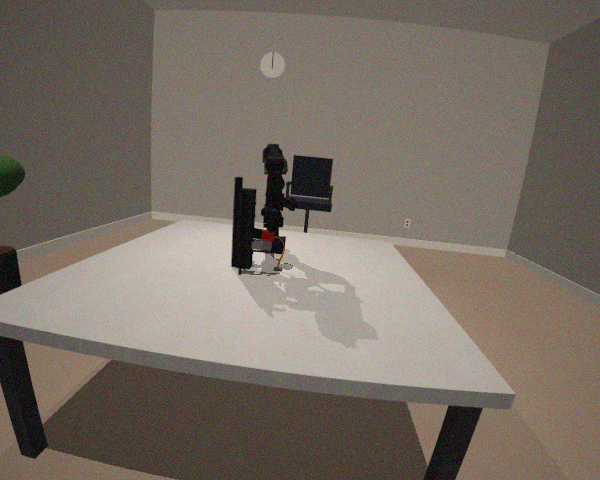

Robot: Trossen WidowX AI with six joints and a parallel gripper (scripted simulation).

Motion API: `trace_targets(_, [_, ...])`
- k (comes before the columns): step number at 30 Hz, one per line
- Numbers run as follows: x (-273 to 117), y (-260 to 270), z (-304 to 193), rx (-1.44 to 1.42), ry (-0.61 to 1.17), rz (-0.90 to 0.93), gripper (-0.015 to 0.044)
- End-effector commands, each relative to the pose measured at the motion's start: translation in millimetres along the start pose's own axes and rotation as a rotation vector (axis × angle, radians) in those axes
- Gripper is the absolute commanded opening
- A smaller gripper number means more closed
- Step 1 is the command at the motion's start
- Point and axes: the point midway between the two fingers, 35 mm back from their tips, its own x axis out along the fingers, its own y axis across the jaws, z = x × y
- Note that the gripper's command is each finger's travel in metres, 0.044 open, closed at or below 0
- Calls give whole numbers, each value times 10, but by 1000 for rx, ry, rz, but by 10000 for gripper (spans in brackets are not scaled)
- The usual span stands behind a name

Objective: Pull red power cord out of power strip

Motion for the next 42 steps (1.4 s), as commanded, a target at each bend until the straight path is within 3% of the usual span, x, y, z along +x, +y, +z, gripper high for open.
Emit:
trace_targets(1, [49,35,-7,-5,3,16,160])
trace_targets(26, [49,35,-7,-5,3,16,160])
trace_targets(42, [1,0,0,0,0,0,53])
